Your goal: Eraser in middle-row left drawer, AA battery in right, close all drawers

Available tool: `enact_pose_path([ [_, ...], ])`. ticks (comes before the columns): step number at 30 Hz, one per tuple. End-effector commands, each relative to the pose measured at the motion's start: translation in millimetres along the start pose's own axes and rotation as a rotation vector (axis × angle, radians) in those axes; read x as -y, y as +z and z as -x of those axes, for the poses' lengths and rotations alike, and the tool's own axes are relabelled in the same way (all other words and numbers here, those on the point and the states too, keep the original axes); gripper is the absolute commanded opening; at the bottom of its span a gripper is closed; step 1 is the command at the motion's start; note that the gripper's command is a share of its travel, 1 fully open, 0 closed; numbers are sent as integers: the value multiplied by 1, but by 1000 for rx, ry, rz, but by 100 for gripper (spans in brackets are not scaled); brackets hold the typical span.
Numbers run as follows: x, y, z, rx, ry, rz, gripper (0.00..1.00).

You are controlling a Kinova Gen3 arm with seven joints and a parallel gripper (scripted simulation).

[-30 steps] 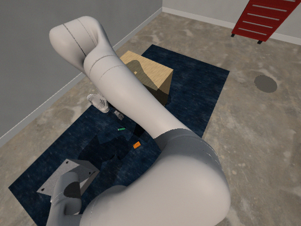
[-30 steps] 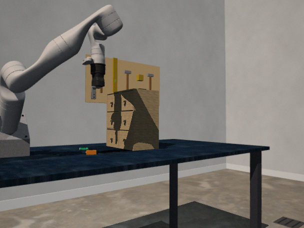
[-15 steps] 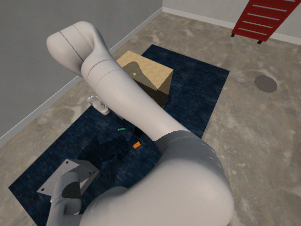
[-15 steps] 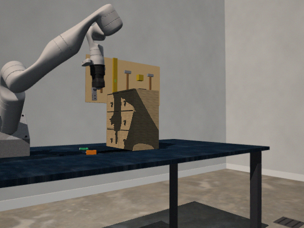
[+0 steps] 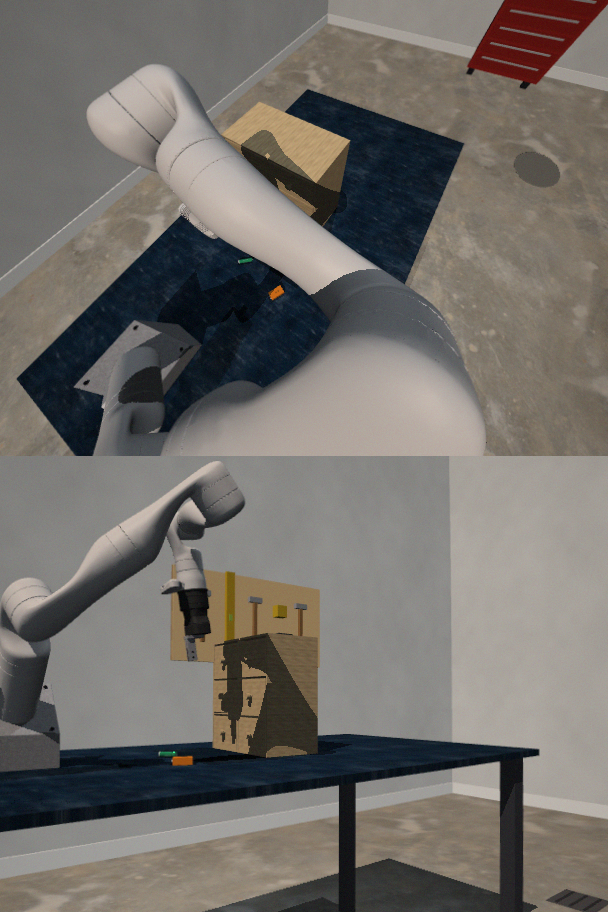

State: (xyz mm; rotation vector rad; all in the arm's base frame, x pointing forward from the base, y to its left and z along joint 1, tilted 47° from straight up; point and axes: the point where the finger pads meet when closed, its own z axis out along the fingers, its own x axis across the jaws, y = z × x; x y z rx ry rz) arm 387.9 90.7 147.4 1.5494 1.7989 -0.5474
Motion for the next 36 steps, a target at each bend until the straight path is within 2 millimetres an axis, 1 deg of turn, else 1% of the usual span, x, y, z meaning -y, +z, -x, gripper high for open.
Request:
enact_pose_path([
  [1,0,2,1,2,-3,20,0],
  [36,-22,44,1,1,-4,326,0],
])
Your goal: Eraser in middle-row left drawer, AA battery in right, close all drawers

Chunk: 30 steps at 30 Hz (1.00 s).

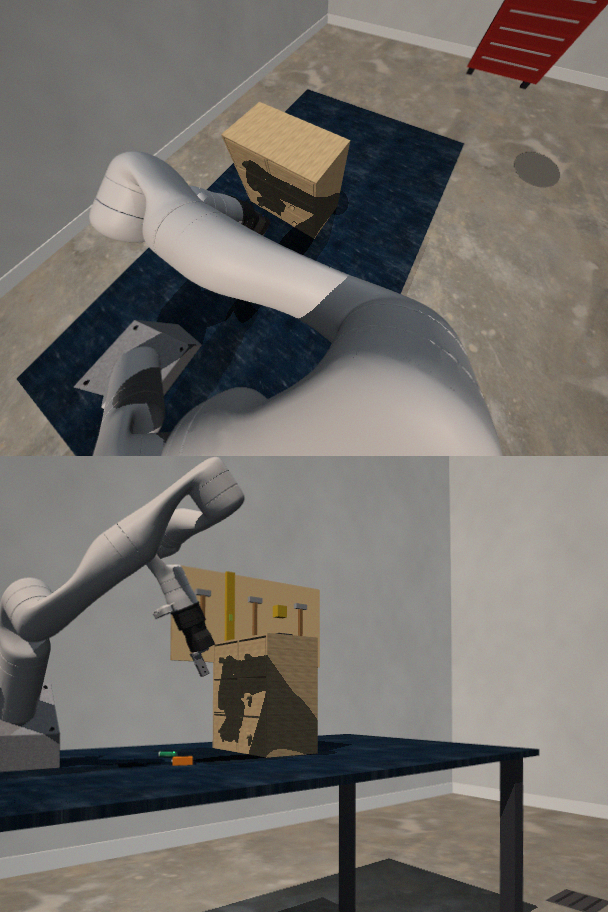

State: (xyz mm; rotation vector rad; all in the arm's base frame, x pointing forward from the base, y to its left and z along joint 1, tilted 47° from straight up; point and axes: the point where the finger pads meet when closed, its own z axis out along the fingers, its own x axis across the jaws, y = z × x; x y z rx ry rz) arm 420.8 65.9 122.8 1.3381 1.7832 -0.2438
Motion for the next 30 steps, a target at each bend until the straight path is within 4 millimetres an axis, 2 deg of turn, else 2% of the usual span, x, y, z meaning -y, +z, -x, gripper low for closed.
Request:
enact_pose_path([
  [1,3,3,1,1,-10,20,0],
  [30,-1,29,0,0,-10,185,0],
])
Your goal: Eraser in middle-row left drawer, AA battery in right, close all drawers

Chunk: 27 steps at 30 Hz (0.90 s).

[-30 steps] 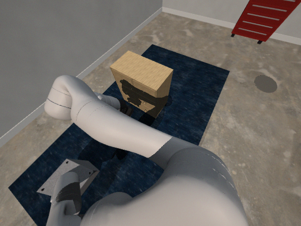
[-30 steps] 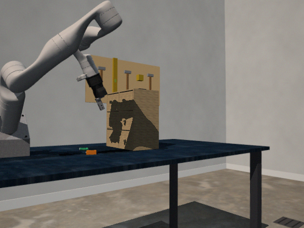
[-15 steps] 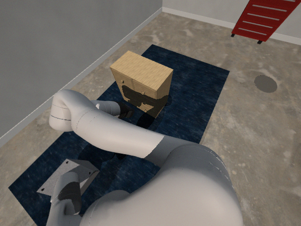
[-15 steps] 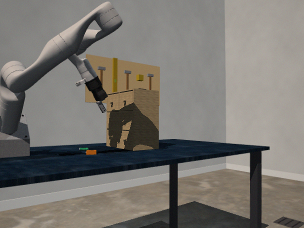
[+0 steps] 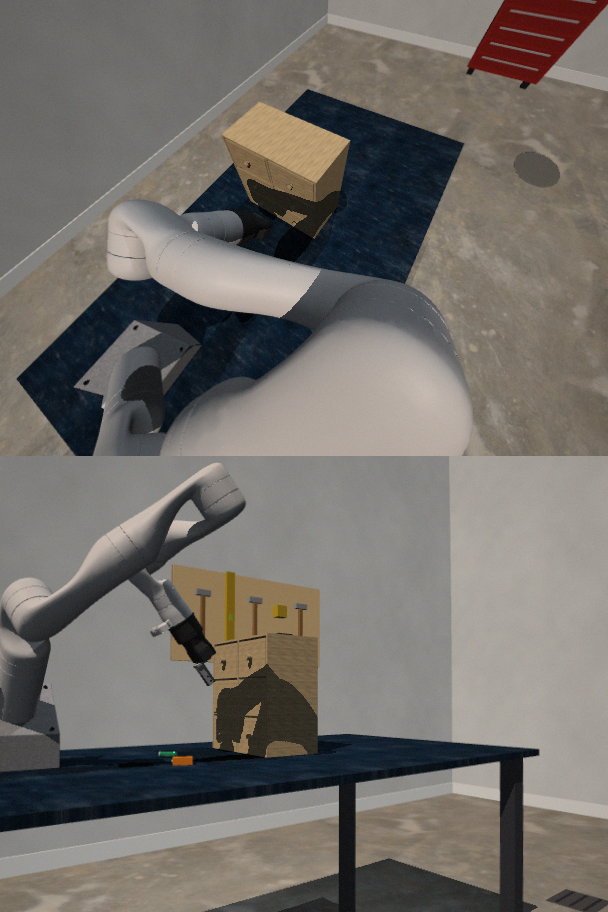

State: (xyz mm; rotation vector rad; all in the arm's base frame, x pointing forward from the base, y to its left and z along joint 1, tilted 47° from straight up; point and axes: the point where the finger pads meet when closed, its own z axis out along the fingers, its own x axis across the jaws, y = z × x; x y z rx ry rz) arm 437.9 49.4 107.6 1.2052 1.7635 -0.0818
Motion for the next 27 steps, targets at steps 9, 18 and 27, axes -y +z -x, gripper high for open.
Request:
enact_pose_path([
  [9,2,6,-1,-1,-6,42,0],
  [18,2,11,-1,-1,-5,66,0],
  [27,2,15,-1,-1,-5,94,0],
])
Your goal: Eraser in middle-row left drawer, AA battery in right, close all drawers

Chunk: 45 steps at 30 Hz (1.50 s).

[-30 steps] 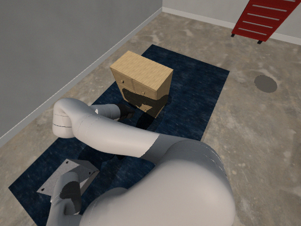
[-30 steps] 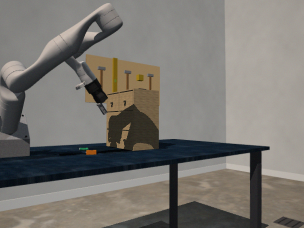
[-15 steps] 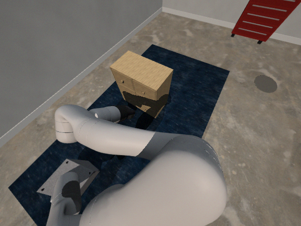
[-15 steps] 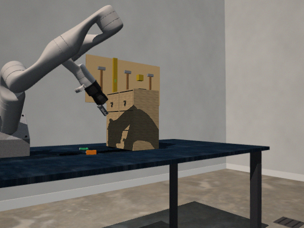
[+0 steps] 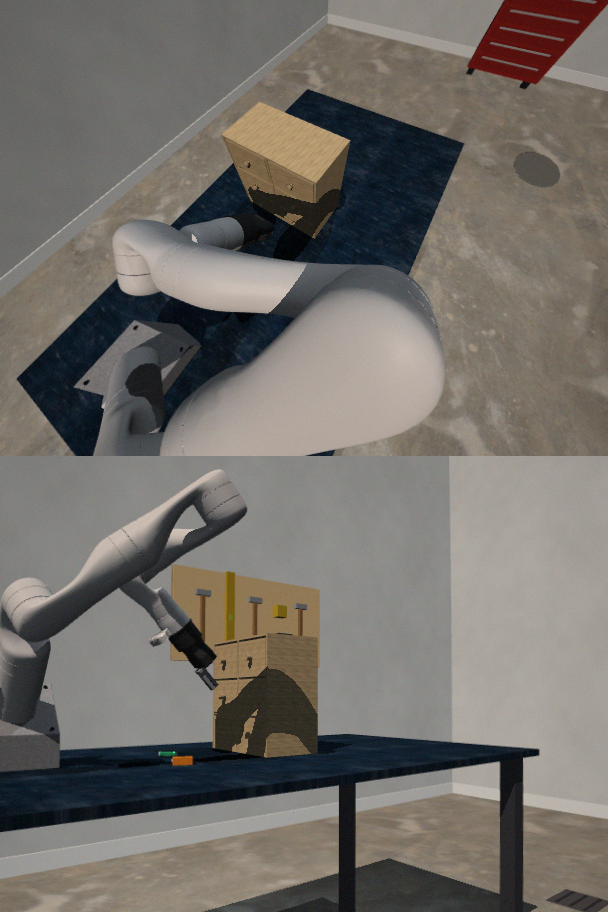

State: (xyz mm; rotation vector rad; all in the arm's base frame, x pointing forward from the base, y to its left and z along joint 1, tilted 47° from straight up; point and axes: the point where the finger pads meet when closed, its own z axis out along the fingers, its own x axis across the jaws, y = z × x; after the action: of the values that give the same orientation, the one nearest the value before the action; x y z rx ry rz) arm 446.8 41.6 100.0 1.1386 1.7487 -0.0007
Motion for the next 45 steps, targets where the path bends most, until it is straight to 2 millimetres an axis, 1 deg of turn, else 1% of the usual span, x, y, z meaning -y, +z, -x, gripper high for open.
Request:
enact_pose_path([
  [1,2,1,-1,-1,-5,4,0],
  [19,2,6,-1,-1,-5,35,0],
  [44,2,7,-1,-2,-5,45,0],
  [45,2,7,-1,-2,-5,45,67],
])
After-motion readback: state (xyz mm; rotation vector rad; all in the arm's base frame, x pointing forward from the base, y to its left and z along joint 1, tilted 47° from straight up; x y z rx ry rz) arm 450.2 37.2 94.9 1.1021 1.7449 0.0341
